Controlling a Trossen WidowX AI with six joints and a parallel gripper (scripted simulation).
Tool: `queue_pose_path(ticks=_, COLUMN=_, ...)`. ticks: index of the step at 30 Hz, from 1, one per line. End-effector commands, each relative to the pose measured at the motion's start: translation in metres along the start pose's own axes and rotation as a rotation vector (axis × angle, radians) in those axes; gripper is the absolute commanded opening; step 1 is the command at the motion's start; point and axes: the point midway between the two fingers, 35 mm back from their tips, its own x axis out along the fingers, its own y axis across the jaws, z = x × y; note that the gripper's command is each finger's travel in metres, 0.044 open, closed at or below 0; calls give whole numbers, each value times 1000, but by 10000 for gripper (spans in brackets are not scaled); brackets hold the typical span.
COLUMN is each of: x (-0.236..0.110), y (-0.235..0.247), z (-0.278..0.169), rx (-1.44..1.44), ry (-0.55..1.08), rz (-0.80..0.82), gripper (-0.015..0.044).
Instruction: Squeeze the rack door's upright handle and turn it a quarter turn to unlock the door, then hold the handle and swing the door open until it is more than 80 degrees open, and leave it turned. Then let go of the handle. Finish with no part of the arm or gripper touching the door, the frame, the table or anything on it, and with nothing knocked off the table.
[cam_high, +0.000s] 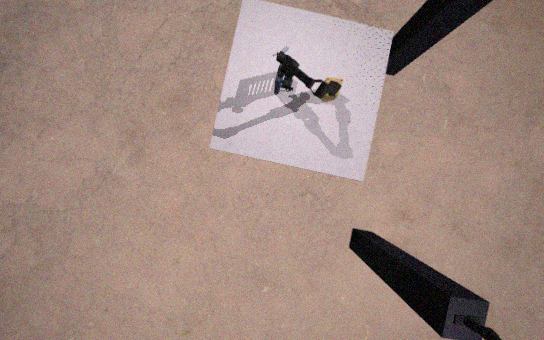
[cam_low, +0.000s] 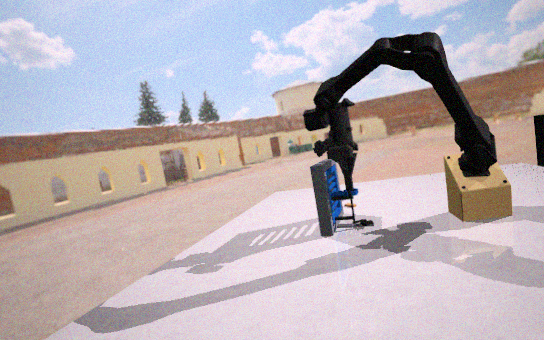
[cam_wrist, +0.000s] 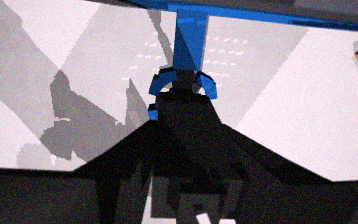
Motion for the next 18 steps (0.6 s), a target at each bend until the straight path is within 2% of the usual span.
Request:
queue_pose_path(ticks=1, x=0, y=0, z=0, rx=3, ry=-3, rz=0, gripper=94)
queue_pose_path(ticks=11, x=0, y=0, z=0, rx=3, ry=-3, rz=0, gripper=27)
queue_pose_path(ticks=15, x=0, y=0, z=0, rx=-5, ry=-3, rz=0, gripper=25)
queue_pose_path(ticks=18, x=0, y=0, z=0, rx=-119, ry=-3, rz=0, gripper=25)
